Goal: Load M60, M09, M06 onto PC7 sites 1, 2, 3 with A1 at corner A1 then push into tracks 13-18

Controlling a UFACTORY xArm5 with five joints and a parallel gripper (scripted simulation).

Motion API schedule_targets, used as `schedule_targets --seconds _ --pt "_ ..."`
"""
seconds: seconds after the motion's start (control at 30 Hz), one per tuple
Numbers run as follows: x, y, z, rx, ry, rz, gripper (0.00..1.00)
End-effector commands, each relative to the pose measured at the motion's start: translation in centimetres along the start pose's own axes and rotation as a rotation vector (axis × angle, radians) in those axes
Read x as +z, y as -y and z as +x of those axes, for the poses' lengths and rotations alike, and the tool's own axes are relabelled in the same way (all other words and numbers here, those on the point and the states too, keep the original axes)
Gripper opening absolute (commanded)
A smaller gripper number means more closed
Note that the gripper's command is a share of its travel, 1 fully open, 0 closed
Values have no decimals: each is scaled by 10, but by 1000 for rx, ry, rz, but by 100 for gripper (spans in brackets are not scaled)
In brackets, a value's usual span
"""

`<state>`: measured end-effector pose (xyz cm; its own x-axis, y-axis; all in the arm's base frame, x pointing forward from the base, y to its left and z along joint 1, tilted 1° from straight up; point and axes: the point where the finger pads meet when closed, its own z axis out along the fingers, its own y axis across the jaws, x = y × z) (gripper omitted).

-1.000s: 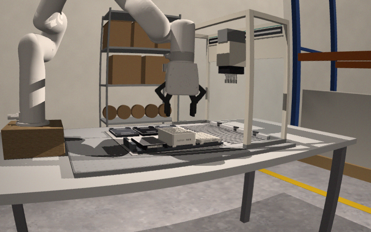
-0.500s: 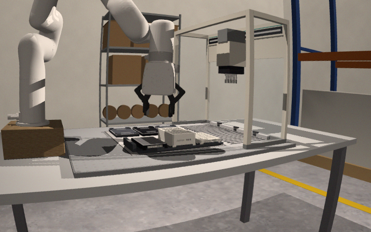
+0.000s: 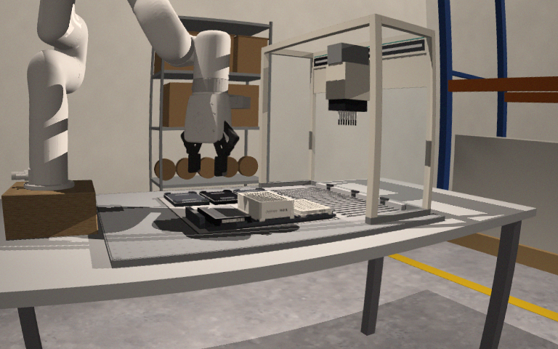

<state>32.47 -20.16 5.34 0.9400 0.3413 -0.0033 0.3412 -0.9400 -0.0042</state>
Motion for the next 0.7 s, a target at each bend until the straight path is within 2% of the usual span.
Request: schedule_targets --seconds 0.0,0.23,0.33,0.67 --pt "-3 15 -10 132 -28 -6 81" --pt "-2 43 -30 365 -28 -2 81" --pt "-2 43 -30 465 -28 -1 81" --pt "-2 43 -30 470 -28 -1 81"
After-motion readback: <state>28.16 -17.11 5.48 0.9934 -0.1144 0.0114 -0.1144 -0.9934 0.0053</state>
